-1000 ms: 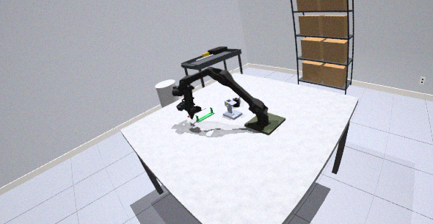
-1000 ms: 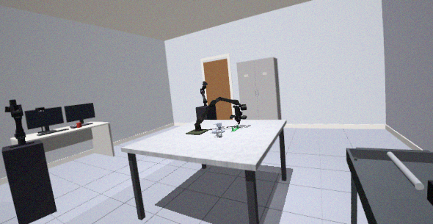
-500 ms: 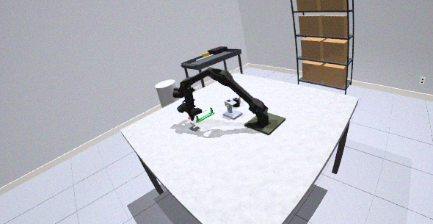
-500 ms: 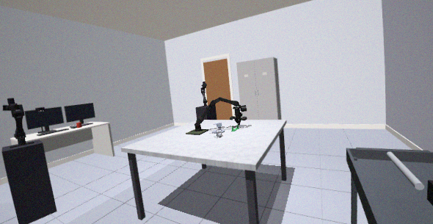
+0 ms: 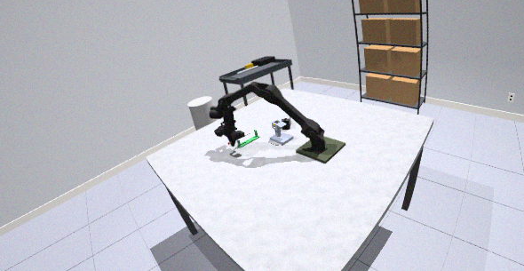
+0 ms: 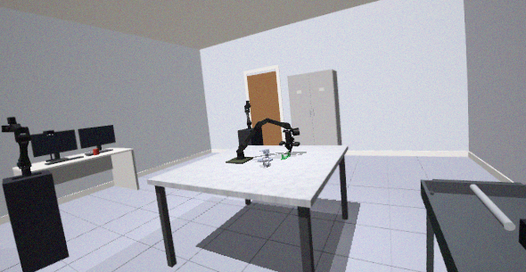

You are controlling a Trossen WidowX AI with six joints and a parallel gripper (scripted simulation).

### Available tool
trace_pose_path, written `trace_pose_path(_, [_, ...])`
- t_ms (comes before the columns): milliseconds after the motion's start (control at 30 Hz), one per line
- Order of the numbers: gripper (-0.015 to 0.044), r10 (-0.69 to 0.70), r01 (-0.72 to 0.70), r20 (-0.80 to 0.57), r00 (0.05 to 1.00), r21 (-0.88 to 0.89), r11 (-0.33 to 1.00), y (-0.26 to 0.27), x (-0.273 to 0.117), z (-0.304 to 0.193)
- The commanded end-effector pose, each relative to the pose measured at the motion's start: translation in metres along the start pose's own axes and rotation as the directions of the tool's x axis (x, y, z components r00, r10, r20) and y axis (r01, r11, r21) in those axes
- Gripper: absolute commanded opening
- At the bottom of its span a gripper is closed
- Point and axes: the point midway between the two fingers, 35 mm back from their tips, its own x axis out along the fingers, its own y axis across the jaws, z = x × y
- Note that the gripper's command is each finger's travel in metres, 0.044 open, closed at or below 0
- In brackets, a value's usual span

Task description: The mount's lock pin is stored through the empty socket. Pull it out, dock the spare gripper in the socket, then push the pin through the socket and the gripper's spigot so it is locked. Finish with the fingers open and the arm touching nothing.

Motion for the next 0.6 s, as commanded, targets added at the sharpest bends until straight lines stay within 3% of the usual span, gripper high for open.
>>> trace_pose_path(0, [0.0, 0.0, 0.0, 0.0, 1.0, -0.005, 1.0, 0.0002, 0.0004, -0.0003])
trace_pose_path(167, [0.0, 0.0, 0.0, 0.0, 1.0, -0.005, 1.0, 0.0002, 0.0004, -0.0003])
trace_pose_path(400, [0.0184, 0.0, 0.0, 0.0, 1.0, 0.0, 1.0, 0.0, 0.0, 0.0])
trace_pose_path(567, [0.02, 0.0, 0.0, 0.0, 1.0, 0.0, 1.0, 0.0, 0.0, 0.0])
